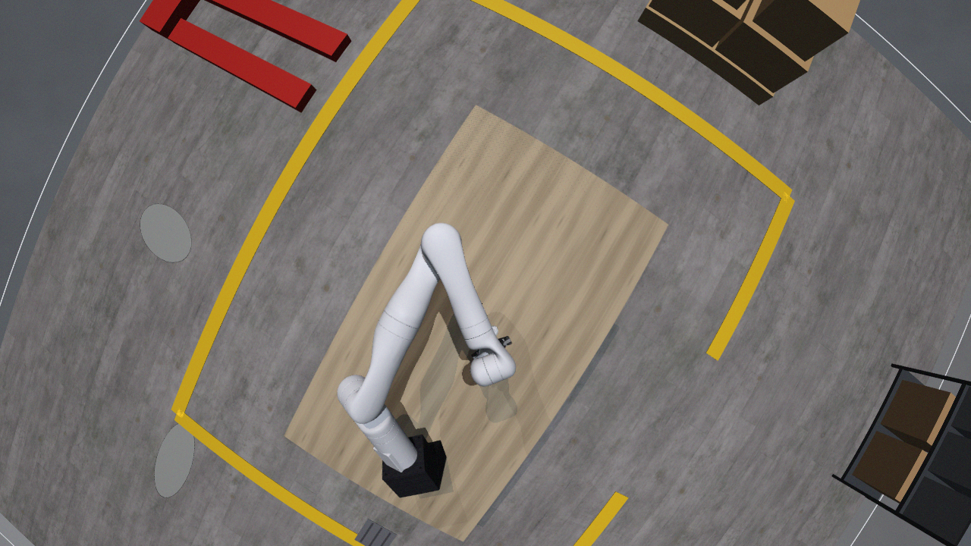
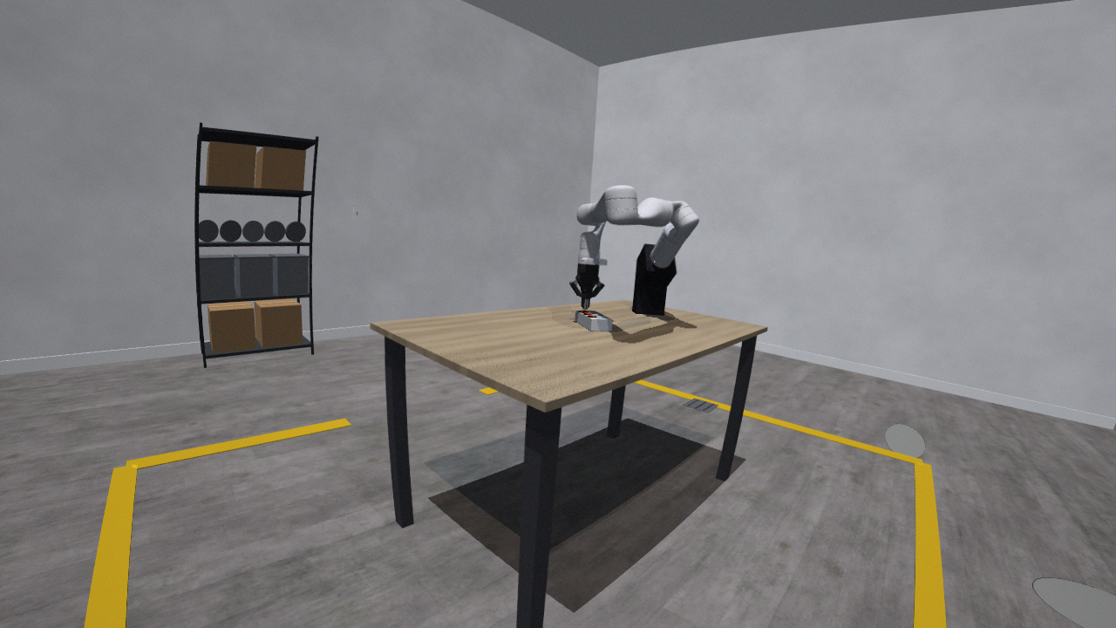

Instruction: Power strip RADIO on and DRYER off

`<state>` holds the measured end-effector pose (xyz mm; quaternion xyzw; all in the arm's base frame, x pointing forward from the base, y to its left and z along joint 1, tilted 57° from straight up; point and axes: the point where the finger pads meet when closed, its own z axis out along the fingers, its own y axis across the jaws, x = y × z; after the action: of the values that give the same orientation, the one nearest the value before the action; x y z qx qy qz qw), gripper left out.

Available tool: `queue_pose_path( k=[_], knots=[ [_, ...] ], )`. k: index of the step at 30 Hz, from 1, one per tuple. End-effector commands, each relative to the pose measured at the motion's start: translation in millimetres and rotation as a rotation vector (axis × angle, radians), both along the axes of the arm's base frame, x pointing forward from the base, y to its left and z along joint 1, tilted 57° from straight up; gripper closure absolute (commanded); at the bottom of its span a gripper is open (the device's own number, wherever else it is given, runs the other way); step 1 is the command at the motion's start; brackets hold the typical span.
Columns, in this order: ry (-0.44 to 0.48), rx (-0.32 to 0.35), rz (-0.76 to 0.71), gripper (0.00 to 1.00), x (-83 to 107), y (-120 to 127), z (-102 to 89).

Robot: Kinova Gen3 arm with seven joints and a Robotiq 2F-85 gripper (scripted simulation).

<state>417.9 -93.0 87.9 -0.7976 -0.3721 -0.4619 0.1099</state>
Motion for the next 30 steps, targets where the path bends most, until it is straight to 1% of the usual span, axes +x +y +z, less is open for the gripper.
queue_pose_path(
  k=[1, 30],
  knots=[
    [-0.001, -0.001, -0.001, 1.00, 0.0, -0.6, 0.3],
    [-0.001, -0.001, -0.001, 1.00, 5.3, 3.5, -4.1]
  ],
)
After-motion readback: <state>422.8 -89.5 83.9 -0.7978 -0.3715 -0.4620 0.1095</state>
